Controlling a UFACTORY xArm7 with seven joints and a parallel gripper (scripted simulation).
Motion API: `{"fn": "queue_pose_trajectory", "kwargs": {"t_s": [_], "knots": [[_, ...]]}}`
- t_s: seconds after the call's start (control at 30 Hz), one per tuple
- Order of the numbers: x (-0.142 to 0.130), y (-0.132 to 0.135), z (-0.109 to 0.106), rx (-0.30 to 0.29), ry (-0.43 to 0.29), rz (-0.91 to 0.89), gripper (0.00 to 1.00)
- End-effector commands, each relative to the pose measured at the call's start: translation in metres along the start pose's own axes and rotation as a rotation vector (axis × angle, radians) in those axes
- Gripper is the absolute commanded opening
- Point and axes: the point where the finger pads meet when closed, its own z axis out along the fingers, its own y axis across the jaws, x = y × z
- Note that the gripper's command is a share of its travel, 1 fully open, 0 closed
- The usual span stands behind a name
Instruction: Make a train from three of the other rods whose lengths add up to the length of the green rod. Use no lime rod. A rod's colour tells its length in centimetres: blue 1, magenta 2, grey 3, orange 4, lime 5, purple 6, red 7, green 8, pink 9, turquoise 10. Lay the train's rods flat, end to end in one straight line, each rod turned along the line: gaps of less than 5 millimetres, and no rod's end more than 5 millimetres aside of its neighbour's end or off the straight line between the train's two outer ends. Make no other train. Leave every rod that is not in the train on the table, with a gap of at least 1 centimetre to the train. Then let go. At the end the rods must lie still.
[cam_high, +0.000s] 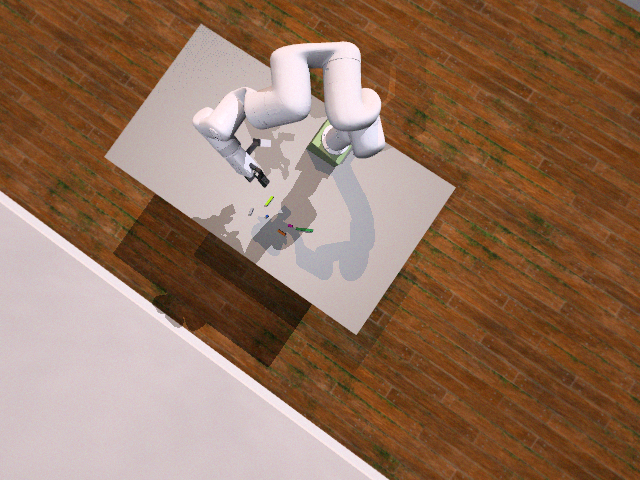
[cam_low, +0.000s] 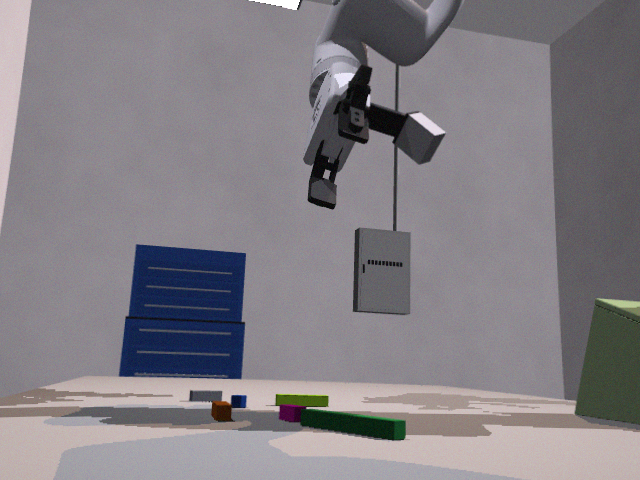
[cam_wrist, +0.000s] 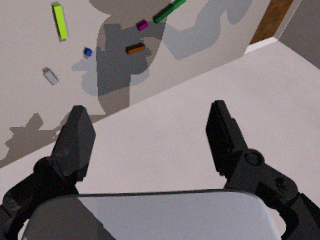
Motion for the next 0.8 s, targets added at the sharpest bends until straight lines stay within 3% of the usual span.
{"fn": "queue_pose_trajectory", "kwargs": {"t_s": [0.0,0.77], "knots": [[-0.0009,-0.0001,-0.0016,0.003,-0.002,-0.002,1.00],[-0.0025,-0.0046,0.0066,0.024,0.007,0.069,1.00]]}}
